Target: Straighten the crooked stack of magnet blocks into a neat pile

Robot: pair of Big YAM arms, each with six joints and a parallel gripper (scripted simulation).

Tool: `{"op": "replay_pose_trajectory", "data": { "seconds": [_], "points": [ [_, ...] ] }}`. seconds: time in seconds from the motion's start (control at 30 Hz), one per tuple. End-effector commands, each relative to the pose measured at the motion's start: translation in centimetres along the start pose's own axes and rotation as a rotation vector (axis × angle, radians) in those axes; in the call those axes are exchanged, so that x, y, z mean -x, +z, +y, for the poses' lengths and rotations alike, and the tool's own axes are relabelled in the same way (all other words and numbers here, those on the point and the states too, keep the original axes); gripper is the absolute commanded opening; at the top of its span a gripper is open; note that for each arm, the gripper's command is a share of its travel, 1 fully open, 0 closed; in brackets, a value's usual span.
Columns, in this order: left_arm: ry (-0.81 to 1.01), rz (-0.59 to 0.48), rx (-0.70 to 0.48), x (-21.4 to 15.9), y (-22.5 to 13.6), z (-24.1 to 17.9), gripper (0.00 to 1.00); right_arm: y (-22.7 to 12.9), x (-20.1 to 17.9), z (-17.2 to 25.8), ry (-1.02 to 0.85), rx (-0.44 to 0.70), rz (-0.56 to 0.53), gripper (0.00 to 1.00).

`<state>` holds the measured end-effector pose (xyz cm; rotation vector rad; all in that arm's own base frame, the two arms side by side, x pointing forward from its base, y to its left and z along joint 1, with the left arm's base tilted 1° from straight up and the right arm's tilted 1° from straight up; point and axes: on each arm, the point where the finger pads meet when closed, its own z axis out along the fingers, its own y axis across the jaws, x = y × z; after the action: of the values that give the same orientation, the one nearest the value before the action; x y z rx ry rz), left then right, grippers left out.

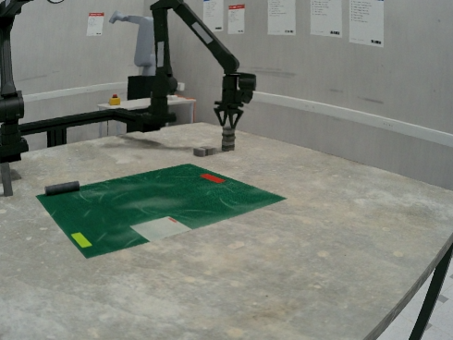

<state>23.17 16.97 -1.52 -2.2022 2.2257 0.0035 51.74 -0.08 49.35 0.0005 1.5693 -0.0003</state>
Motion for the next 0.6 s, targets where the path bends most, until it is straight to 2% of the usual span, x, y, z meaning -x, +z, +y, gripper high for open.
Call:
{"op": "replay_pose_trajectory", "data": {
  "seconds": [0.0, 0.37, 0.47, 0.57],
  "points": [
    [-0.012, -0.013, -0.017, 0.6, 1.1, -0.4, 0.6, 0.3, 2.2, -0.6, 0.014, -0.01, -0.025, 1.0],
    [-0.024, -0.019, -0.021, 0.9, 4.8, -0.7, 0.6, 0.3, 2.2, -0.6, 0.014, -0.01, -0.025, 1.0],
    [-0.021, -0.028, -0.032, 1.3, 4.3, -1.4, 0.6, 0.3, 2.2, -0.6, 0.014, -0.01, -0.025, 1.0],
    [-0.027, -0.02, -0.02, 0.9, 6.1, -0.5, 0.6, 0.3, 2.2, -0.6, 0.014, -0.01, -0.025, 1.0]
  ]
}}
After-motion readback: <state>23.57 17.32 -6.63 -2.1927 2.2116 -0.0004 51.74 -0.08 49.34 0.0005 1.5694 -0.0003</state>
